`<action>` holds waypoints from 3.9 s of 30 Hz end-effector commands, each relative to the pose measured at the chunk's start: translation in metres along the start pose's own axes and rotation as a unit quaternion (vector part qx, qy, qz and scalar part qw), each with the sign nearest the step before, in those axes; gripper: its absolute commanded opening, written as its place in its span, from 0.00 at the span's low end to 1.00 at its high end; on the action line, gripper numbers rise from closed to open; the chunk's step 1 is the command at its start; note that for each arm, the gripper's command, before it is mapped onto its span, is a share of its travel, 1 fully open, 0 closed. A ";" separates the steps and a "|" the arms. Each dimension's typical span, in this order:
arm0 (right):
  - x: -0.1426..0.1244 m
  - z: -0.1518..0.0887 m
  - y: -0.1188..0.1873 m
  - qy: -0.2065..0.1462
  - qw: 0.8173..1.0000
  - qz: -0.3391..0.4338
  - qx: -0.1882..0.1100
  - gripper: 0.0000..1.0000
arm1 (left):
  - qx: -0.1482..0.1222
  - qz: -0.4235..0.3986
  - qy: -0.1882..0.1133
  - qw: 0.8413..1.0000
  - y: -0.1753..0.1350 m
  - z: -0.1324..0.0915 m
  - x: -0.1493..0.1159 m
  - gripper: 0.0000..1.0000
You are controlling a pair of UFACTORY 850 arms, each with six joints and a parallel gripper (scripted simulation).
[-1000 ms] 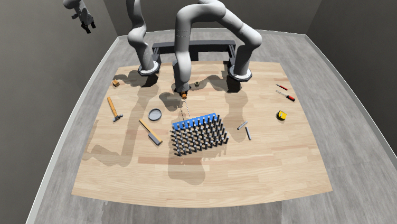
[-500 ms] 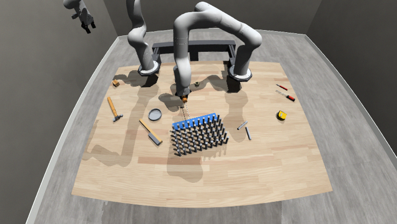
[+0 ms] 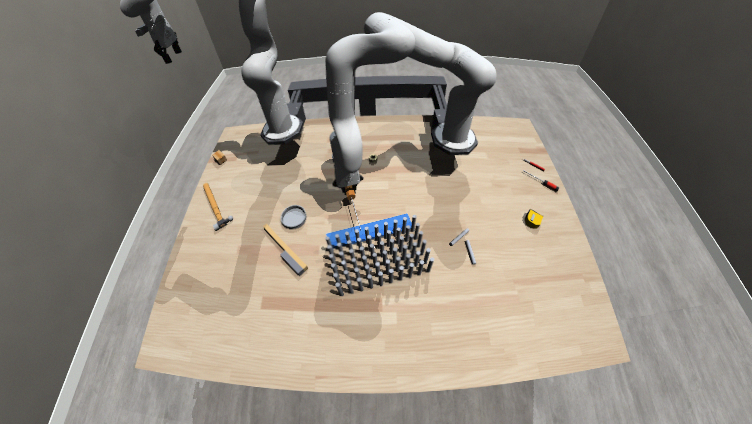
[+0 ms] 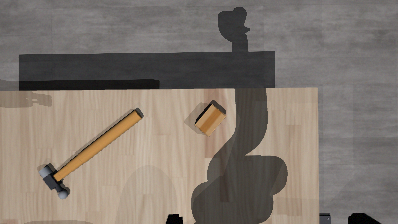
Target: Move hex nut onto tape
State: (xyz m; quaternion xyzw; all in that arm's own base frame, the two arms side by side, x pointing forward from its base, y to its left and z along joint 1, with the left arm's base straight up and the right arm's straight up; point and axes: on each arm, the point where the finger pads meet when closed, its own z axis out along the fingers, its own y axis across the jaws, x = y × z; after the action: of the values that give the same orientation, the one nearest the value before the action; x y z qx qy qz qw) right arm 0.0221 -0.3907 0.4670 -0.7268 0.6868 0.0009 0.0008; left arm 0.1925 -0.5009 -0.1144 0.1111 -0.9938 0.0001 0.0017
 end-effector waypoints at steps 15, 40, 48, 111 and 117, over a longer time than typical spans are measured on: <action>0.000 -0.001 0.000 0.001 1.000 0.000 0.000 1.00 | 0.001 0.000 0.000 1.000 -0.001 0.006 0.000 0.00; 0.000 -0.001 0.000 0.001 1.000 0.000 0.000 1.00 | 0.001 0.000 0.000 1.000 -0.001 0.035 0.000 0.00; 0.000 -0.001 0.000 0.001 1.000 0.000 0.000 1.00 | 0.001 0.000 0.000 1.000 -0.001 0.037 0.000 0.00; 0.000 -0.001 0.000 0.001 1.000 0.000 0.000 1.00 | 0.001 0.000 0.000 1.000 -0.001 0.037 -0.018 0.00; 0.000 -0.001 0.000 0.001 1.000 0.000 0.000 1.00 | 0.001 0.000 0.000 1.000 -0.001 0.037 -0.028 0.00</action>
State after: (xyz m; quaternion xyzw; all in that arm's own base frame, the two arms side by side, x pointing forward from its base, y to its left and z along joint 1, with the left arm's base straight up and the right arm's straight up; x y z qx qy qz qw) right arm 0.0221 -0.3907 0.4670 -0.7268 0.6868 0.0009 0.0008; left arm 0.2134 -0.4960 -0.1518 0.1112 -0.9938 -0.0001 0.0016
